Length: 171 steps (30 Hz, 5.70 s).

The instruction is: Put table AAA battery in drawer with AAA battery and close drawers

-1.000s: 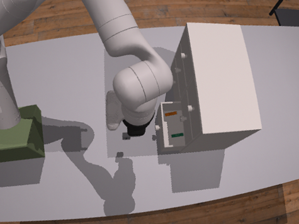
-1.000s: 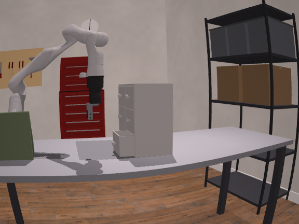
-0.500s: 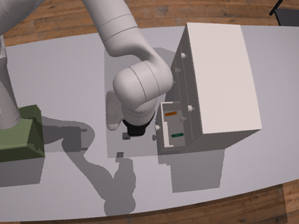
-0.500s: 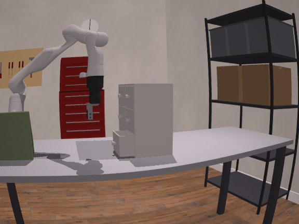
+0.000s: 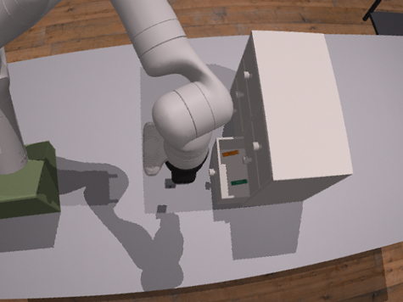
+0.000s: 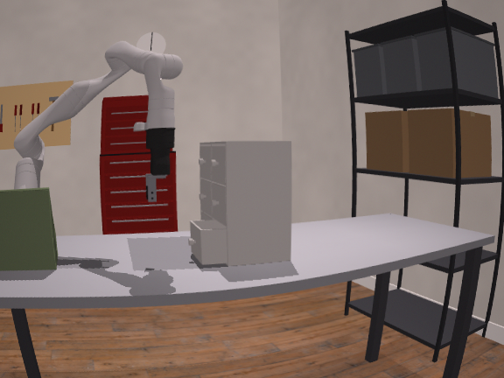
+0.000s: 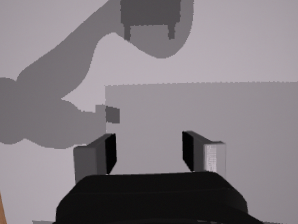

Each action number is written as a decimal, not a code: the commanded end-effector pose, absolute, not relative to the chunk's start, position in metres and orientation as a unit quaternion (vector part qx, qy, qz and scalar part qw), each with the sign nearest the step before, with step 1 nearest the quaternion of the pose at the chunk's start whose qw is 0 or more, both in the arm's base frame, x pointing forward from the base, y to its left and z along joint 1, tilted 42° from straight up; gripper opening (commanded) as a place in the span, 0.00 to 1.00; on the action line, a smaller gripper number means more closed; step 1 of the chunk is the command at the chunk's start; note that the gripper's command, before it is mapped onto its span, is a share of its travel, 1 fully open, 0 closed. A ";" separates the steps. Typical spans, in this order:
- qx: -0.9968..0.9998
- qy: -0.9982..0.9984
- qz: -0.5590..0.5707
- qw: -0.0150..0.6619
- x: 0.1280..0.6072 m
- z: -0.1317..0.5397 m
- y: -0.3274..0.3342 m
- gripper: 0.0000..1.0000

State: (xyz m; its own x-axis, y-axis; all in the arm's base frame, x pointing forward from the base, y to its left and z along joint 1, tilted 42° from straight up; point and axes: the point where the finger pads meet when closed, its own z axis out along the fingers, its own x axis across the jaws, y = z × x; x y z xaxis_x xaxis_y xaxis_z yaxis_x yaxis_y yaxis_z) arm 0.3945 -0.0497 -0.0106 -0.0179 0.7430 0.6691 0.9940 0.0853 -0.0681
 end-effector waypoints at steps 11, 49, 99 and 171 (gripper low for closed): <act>-0.640 -0.679 -0.220 0.285 0.395 -0.010 -0.051 1.00; -0.640 -0.679 -0.220 0.285 0.395 -0.010 -0.051 1.00; -0.640 -0.679 -0.220 0.285 0.394 -0.010 -0.051 1.00; -0.677 -0.635 -0.326 0.179 0.341 0.023 -0.049 1.00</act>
